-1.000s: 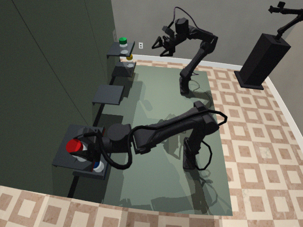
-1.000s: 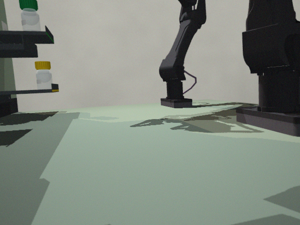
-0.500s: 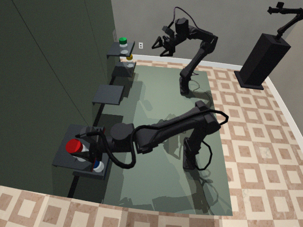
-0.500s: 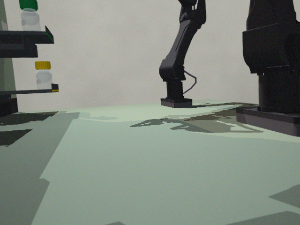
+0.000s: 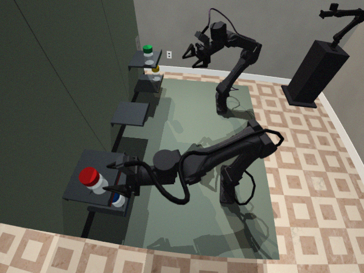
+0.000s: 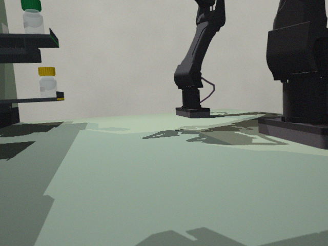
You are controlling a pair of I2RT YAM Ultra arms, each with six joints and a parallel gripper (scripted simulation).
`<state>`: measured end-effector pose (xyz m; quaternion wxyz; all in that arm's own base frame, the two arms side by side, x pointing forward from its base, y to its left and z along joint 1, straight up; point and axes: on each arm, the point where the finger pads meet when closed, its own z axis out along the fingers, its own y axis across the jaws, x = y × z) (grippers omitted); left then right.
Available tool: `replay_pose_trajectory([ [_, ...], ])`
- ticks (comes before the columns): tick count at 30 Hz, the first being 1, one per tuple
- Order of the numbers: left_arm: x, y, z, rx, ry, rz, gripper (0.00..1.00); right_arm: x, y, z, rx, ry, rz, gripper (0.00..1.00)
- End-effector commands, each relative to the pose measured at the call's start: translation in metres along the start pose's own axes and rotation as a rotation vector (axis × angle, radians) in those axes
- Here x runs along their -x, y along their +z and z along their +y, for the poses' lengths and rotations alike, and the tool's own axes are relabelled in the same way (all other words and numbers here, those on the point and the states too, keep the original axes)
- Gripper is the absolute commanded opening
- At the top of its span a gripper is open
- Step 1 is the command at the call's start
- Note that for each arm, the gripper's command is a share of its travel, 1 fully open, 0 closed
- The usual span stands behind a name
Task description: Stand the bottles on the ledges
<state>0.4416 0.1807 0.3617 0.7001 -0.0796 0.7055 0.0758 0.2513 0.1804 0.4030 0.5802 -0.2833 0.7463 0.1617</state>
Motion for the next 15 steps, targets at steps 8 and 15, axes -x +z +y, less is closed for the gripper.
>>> replay_pose_trajectory([
  [8,0.035,-0.059,-0.004,-0.012,0.031,-0.081,0.7,0.012,-0.008,0.0,-0.005,-0.004,-0.031,0.87],
  [15,0.024,-0.061,-0.006,-0.025,0.009,-0.014,1.0,0.012,-0.008,0.0,-0.005,-0.004,-0.031,0.87],
])
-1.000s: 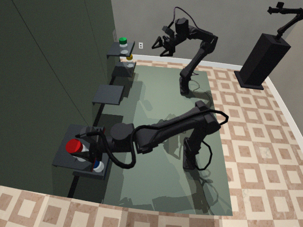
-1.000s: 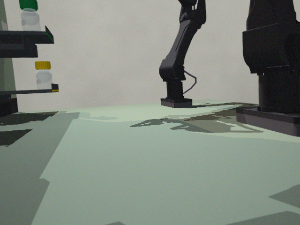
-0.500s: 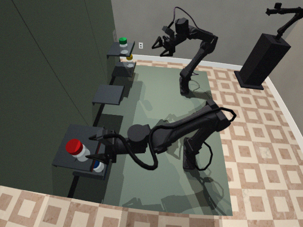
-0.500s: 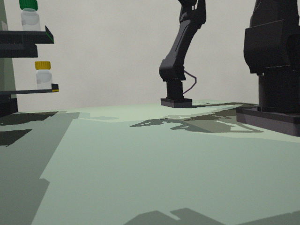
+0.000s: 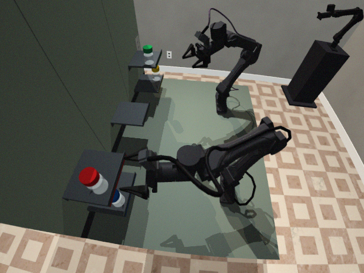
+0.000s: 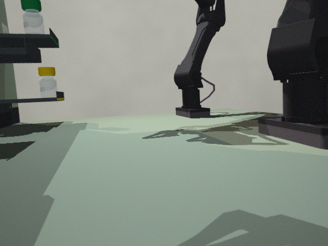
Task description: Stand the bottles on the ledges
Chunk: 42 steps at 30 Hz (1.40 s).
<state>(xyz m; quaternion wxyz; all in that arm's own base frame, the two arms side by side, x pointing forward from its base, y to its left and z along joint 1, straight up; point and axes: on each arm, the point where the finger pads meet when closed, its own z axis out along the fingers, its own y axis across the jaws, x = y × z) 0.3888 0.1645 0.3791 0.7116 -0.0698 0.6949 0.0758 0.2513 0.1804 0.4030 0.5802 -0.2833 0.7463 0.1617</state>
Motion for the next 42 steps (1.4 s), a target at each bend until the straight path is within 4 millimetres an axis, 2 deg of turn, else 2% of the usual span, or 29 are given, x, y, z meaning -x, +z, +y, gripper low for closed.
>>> replay_pose_trajectory([
  [1,0.002,-0.007,-0.002,-0.013,-0.011,0.046,1.0,0.012,-0.008,0.0,-0.005,-0.004,-0.031,0.87],
  [3,-0.004,-0.014,-0.004,-0.022,-0.03,0.109,1.0,0.012,-0.008,0.0,-0.005,-0.004,-0.031,0.87],
  [6,-0.001,-0.031,-0.008,-0.032,-0.06,0.192,1.0,0.012,-0.008,0.0,-0.005,-0.004,-0.031,0.87],
  [8,-0.001,-0.031,-0.008,-0.032,-0.06,0.192,1.0,0.012,-0.008,0.0,-0.005,-0.004,-0.031,0.87],
  [14,0.029,-0.069,-0.015,-0.043,-0.1,0.3,1.0,0.012,-0.008,0.0,-0.005,-0.004,-0.031,0.87],
  [21,0.047,-0.079,-0.012,-0.039,-0.111,0.332,1.0,0.012,-0.008,0.0,-0.005,-0.004,-0.031,0.87],
  [26,0.058,-0.079,-0.01,-0.034,-0.098,0.306,1.0,0.012,-0.008,0.0,-0.005,-0.004,-0.031,0.87],
  [42,0.062,-0.081,-0.011,-0.032,-0.094,0.294,1.0,0.012,-0.008,0.0,-0.005,-0.004,-0.031,0.87],
])
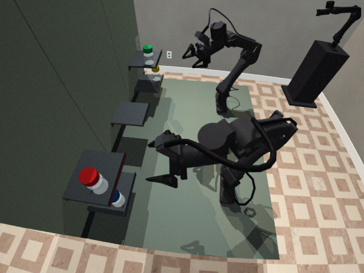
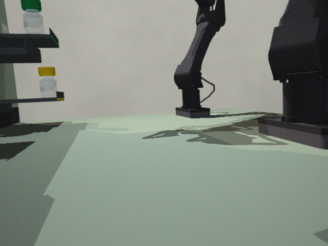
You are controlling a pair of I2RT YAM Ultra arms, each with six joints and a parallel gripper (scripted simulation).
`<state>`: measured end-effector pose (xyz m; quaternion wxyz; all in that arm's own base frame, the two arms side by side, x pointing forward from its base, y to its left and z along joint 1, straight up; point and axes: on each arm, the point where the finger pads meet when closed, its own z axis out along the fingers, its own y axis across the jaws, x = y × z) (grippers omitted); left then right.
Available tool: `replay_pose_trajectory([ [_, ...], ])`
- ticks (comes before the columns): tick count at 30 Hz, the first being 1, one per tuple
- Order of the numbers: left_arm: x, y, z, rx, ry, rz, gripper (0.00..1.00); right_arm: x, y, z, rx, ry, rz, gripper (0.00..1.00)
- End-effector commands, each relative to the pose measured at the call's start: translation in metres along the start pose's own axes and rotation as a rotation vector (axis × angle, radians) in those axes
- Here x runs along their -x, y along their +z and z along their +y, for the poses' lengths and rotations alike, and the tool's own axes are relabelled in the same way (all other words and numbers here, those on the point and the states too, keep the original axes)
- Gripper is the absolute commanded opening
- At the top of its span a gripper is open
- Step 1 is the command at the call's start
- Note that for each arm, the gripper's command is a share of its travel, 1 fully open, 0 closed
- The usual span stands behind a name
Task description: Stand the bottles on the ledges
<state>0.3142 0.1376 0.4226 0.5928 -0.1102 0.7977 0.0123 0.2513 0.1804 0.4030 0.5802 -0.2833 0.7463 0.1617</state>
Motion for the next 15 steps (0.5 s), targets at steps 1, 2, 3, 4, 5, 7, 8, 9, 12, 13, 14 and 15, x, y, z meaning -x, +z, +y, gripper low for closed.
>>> replay_pose_trajectory([
  [1,0.0141,-0.0088,-0.0026,0.0,0.021,-0.033,1.0,0.012,-0.0083,-0.0001,-0.005,-0.004,-0.031,0.87],
  [2,0.0141,-0.0088,-0.0026,0.0,0.021,-0.033,1.0,0.012,-0.0083,-0.0001,-0.005,-0.004,-0.031,0.87],
  [3,0.0141,-0.0088,-0.0026,0.0,0.021,-0.033,1.0,0.012,-0.0083,-0.0001,-0.005,-0.004,-0.031,0.87],
  [4,0.0098,-0.0062,-0.0022,0.001,0.012,-0.023,1.0,0.012,-0.0083,-0.0001,-0.005,-0.004,-0.031,0.87],
  [5,0.0098,-0.0062,-0.0022,0.001,0.012,-0.023,1.0,0.012,-0.0083,-0.0001,-0.005,-0.004,-0.031,0.87],
  [7,0.0098,-0.0062,-0.0022,0.001,0.012,-0.023,1.0,0.012,-0.0083,-0.0001,-0.005,-0.004,-0.031,0.87],
  [8,0.0098,-0.0062,-0.0022,0.001,0.012,-0.023,1.0,0.012,-0.0083,-0.0001,-0.005,-0.004,-0.031,0.87],
  [9,0.0098,-0.0062,-0.0022,0.001,0.012,-0.023,1.0,0.012,-0.0083,-0.0001,-0.005,-0.004,-0.031,0.87],
  [12,0.0098,-0.0062,-0.0022,0.001,0.012,-0.023,1.0,0.012,-0.0083,-0.0001,-0.005,-0.004,-0.031,0.87],
  [13,0.0098,-0.0062,-0.0022,0.001,0.012,-0.023,1.0,0.012,-0.0083,-0.0001,-0.005,-0.004,-0.031,0.87],
  [14,0.0098,-0.0062,-0.0022,0.001,0.012,-0.023,1.0,0.012,-0.0083,-0.0001,-0.005,-0.004,-0.031,0.87],
  [15,0.0098,-0.0062,-0.0022,0.001,0.012,-0.023,1.0,0.012,-0.0083,-0.0001,-0.005,-0.004,-0.031,0.87],
])
